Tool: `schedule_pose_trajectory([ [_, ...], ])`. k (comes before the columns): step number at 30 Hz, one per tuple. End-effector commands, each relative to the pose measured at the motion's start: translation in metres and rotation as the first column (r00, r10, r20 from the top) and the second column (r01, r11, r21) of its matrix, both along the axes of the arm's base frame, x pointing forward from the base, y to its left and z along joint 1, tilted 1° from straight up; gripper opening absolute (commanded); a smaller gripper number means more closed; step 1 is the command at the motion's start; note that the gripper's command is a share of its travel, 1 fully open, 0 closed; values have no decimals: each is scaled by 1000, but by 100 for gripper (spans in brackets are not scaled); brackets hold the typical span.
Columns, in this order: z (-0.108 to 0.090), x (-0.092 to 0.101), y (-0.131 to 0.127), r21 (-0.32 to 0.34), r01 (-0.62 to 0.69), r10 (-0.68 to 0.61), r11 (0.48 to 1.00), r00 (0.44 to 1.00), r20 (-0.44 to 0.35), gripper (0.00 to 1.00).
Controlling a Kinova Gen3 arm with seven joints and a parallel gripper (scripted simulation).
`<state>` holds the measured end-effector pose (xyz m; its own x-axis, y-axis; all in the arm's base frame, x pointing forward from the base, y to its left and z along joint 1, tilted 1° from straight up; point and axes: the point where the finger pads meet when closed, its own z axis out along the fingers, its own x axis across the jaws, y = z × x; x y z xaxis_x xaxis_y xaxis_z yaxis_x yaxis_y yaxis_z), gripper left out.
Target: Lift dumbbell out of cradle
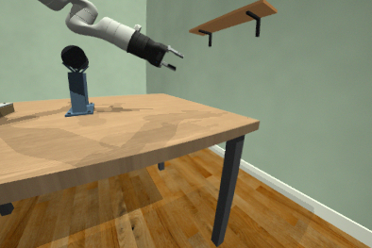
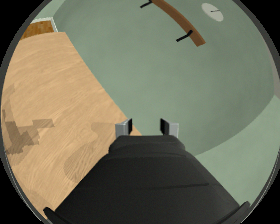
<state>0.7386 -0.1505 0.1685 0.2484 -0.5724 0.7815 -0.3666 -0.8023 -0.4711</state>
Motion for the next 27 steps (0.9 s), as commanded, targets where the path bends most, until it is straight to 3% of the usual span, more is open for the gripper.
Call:
schedule_pose_trajectory([
  [1,2,0,0,-1,0,0,1000,1000,2,100],
  [27,2,-1,1,4,7,-7,1000,1000,1,100],
])
